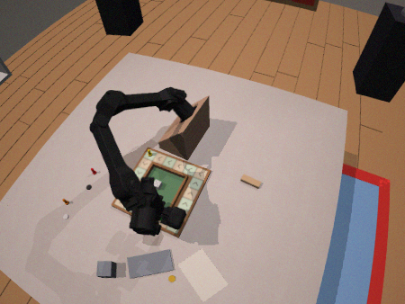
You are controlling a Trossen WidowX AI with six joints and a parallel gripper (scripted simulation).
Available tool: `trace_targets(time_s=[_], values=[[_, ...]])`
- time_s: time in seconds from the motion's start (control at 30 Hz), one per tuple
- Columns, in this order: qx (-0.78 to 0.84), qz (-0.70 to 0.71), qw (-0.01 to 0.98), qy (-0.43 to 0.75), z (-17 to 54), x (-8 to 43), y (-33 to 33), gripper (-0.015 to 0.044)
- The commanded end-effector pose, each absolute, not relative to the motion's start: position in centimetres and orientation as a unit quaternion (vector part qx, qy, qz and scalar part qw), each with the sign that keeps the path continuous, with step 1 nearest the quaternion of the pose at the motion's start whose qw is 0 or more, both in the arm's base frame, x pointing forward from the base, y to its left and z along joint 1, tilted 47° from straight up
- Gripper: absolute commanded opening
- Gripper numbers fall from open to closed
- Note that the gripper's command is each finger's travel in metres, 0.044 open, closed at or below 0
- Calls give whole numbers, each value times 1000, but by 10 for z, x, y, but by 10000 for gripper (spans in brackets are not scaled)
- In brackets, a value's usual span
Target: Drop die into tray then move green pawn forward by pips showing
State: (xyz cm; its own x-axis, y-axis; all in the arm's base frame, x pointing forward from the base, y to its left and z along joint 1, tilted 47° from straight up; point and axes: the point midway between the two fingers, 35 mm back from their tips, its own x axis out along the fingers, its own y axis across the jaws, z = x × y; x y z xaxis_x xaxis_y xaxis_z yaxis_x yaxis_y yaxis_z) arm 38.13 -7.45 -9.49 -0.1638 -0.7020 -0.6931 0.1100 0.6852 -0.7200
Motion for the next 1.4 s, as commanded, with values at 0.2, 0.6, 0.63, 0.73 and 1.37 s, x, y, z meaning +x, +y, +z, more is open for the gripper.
trace_targets(time_s=[0.2,0.6,0.63,0.73,1.37], values=[[-220,-333,604,690,-108,375,-88,200],[-220,-334,603,690,-118,372,-99,174],[-220,-334,603,690,-118,372,-99,148],[-220,-334,603,690,-118,372,-99,69],[-218,-331,605,691,-77,391,-55,0]])
